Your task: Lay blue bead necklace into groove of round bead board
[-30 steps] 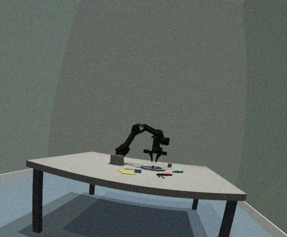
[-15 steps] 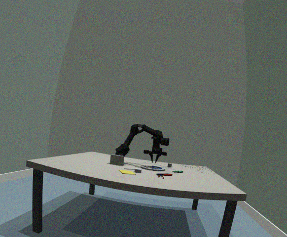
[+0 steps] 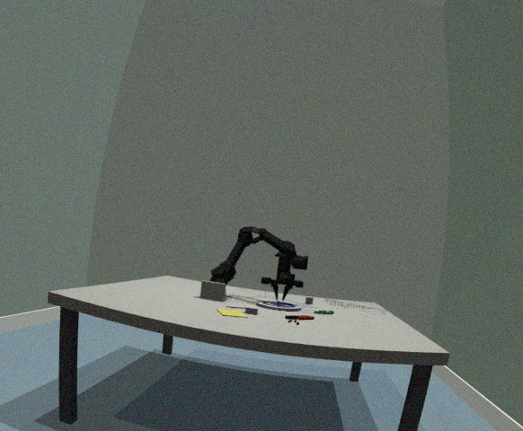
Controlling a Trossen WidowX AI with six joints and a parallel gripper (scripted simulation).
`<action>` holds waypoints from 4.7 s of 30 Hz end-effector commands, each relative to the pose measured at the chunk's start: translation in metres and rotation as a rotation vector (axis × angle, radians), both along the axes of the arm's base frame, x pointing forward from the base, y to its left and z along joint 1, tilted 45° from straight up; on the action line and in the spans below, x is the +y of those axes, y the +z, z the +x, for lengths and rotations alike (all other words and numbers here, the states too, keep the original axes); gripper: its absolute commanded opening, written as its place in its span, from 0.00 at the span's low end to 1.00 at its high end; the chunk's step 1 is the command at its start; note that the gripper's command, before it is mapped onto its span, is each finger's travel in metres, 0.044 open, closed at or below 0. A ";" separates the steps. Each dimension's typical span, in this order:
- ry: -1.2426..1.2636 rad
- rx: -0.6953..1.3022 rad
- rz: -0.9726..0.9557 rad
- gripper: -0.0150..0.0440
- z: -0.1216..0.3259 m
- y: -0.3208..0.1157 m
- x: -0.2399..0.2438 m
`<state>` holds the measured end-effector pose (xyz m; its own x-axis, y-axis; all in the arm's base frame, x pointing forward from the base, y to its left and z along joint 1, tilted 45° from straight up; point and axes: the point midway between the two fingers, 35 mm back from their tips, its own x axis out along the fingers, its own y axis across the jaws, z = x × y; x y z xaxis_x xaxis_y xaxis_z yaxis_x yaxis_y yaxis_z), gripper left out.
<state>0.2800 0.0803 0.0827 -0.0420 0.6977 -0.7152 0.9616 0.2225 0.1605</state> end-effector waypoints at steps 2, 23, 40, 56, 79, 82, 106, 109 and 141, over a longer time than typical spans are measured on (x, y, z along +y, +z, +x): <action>0.000 0.013 0.008 0.46 -0.004 -0.006 0.006; 0.002 0.004 0.002 0.25 -0.002 -0.005 0.006; 0.002 0.004 0.002 0.25 -0.002 -0.005 0.006; 0.000 0.014 0.009 0.25 -0.019 0.006 0.007; -0.003 0.005 0.002 0.48 -0.017 0.002 0.010; -0.003 0.005 0.002 0.61 -0.017 0.002 0.010; 0.000 0.014 0.009 1.00 -0.019 0.005 0.006; 0.000 0.014 0.009 1.00 -0.019 0.005 0.006; -0.009 0.009 0.007 0.46 -0.010 0.011 -0.012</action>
